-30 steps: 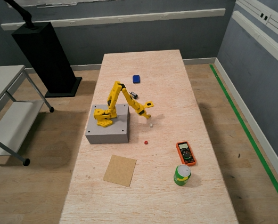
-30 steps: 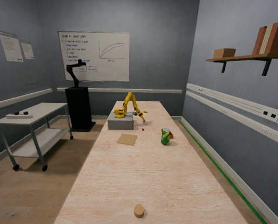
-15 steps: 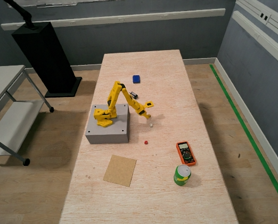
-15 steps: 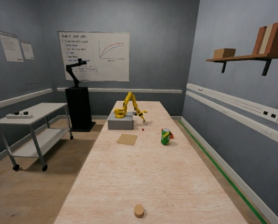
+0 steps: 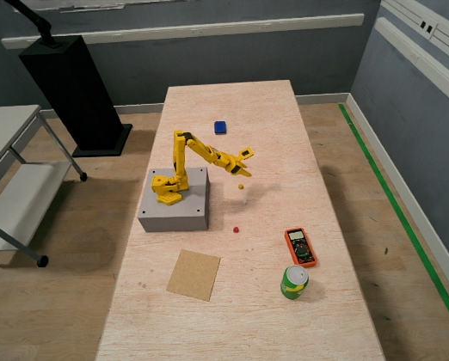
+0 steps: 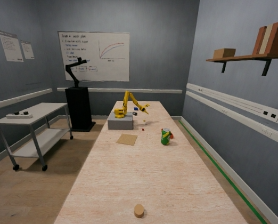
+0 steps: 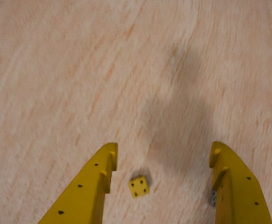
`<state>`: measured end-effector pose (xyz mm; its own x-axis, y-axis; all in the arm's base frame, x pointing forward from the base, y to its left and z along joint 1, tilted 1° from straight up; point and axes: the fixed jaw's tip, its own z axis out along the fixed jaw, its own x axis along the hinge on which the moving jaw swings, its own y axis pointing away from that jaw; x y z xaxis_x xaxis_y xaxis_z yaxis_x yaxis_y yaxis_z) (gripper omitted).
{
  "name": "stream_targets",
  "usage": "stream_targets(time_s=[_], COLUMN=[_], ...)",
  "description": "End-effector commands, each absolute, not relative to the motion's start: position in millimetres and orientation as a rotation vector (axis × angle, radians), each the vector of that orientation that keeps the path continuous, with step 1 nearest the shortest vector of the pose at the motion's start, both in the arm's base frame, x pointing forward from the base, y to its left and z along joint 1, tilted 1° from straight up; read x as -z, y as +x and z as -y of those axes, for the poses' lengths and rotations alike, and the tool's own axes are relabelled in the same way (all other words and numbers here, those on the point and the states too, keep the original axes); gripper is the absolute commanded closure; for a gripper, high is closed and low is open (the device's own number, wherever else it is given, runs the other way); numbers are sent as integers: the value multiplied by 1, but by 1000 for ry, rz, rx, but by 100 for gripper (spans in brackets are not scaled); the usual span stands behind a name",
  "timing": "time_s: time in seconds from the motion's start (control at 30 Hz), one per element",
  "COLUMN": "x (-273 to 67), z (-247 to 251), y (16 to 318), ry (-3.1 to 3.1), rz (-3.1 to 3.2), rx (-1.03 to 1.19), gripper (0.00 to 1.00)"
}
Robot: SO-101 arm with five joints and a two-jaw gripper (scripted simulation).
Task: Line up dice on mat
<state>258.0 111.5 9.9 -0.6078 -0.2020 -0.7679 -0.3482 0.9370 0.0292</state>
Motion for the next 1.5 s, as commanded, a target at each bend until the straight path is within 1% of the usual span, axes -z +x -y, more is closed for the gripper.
stream_targets(time_s=[0.0, 0.1, 0.2, 0.53, 0.9, 1.17, 1.4, 1.47], x=[-42, -53, -57, -58, -57, -62, -70, -70], z=[-118, -120, -120, -119, -107, -84, -61, -61], y=[268, 271, 272, 274, 287, 300, 301, 301], ry=[-387, -379, -376, -372, -324, -232, -138, -138], rz=[-2120, -2078, -2061, -2072, -2186, -2370, -2527, -2527], rx=[-243, -251, -254, -250, -207, -145, -97, -97], gripper=[75, 75, 75, 75, 75, 75, 75, 75])
